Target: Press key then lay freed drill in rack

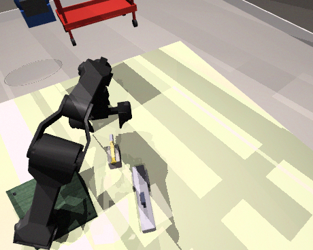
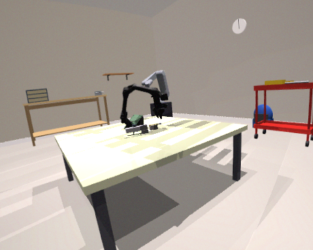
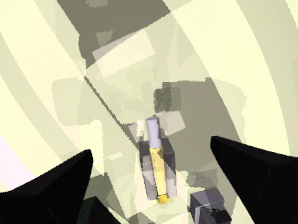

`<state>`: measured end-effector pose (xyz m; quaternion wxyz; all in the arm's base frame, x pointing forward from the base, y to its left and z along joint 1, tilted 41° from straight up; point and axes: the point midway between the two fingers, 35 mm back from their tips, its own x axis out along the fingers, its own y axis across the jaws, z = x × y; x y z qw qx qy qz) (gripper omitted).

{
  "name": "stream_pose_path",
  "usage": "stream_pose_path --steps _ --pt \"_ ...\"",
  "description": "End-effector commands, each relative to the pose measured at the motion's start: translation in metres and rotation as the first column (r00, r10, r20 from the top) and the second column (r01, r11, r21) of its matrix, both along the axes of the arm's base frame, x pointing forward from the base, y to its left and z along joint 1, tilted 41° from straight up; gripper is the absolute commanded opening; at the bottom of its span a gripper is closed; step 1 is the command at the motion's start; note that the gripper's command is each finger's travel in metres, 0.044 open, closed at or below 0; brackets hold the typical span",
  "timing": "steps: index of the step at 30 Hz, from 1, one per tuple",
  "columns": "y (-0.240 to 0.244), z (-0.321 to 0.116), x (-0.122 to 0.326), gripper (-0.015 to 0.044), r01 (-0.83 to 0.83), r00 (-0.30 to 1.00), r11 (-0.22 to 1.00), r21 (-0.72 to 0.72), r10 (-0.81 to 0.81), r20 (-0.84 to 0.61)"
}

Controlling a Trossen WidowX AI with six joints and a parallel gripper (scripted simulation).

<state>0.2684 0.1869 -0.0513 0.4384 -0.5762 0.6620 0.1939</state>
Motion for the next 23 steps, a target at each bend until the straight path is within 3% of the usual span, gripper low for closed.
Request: stream_pose_path --steps 1,11,17,23 --pt "0.045 -0.001 -0.007 0.0440 0.035 0.994 0.986 0.166 -0.051 0.096" --pt "0.172 0.016 -0.045 0.0440 0.133 0.946 0.788 0.602 -0.282 0.159" --pt "0.247 0.044 -0.089 0.0440 0.192 0.931 0.570 0.799 -0.363 0.035" --pt "0.309 0.083 -0.146 0.0440 0.279 0.923 0.342 0.897 -0.353 -0.153"
